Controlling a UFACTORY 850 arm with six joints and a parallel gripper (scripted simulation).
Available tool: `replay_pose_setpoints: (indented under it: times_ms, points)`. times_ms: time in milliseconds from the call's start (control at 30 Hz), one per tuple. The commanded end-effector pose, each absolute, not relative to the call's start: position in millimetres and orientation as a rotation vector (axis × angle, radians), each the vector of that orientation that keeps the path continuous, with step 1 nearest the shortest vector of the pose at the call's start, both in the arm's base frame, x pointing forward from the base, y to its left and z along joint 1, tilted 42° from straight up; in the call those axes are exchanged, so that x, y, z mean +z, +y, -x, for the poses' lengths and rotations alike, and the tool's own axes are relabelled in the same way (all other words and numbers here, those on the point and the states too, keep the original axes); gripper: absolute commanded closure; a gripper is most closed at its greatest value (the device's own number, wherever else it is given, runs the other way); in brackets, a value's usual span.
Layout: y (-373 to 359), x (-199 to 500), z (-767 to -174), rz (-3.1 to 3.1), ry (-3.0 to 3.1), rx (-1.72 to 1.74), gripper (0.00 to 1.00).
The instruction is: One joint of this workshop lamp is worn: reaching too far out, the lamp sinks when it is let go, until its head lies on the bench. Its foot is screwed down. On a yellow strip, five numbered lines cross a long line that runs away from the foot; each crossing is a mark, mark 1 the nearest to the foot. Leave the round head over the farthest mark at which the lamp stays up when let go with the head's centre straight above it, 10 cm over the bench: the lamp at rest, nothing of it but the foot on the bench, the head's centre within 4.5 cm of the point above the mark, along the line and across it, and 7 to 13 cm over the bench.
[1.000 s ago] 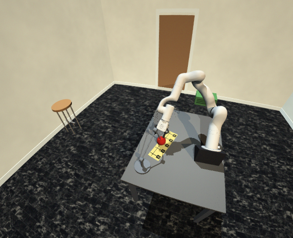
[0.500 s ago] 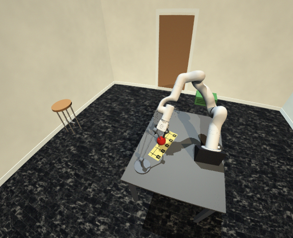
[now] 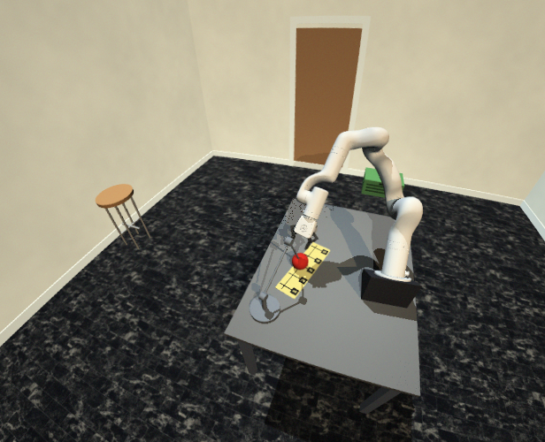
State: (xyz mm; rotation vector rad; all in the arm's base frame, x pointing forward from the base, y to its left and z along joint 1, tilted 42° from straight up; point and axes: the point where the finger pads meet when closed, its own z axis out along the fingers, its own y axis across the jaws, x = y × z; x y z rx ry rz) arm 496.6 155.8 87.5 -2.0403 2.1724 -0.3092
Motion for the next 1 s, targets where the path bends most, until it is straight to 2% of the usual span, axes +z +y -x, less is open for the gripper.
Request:
replay_pose_setpoints:
  times_ms: [0,600,967]
  points:
    - [157.4,109.2,-492.4,2.055,2.186,-0.288,0.00]
    - [160.7,166.8,-476.8,2.034,2.166,-0.319,0.00]
    - [160.7,162.3,-477.9,2.030,2.164,-0.327,0.00]
